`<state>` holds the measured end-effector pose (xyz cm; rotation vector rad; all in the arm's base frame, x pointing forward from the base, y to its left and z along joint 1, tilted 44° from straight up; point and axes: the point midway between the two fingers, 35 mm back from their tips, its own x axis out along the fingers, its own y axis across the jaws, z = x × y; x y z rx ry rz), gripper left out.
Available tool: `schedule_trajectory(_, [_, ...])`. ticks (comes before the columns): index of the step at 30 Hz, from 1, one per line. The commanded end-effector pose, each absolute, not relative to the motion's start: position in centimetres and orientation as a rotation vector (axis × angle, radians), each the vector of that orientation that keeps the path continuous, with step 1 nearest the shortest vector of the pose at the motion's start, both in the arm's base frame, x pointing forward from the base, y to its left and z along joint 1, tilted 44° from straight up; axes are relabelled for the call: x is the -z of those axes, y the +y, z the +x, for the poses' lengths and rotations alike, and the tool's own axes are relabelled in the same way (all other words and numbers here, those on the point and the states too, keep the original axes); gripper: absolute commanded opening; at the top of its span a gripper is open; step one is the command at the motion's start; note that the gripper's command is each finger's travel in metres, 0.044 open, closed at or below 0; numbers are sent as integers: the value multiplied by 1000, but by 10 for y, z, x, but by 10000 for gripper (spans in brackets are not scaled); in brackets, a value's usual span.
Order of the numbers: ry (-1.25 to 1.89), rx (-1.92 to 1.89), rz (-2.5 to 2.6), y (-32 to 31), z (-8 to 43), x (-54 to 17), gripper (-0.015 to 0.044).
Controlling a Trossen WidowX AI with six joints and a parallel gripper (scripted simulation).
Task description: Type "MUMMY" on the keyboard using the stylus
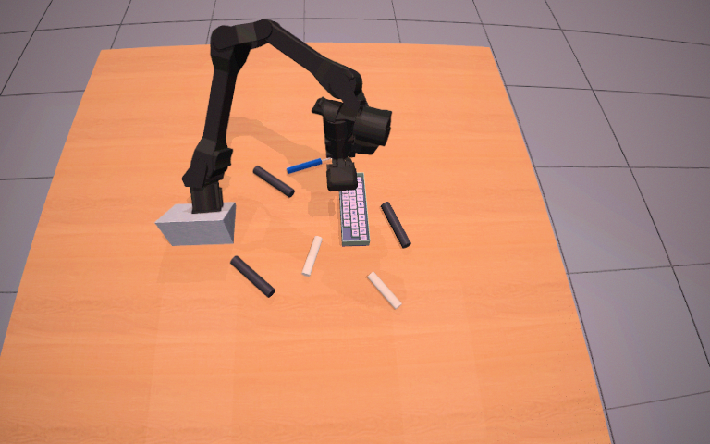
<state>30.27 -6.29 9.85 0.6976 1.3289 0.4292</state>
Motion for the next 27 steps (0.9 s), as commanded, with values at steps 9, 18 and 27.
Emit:
schedule_trajectory(9, [984, -440, 619, 0, 266, -130, 150])
schedule_trajectory(18, [798, -500, 588, 33, 238, -133, 150])
schedule_trajectory(27, [798, -500, 588, 37, 238, -129, 150])
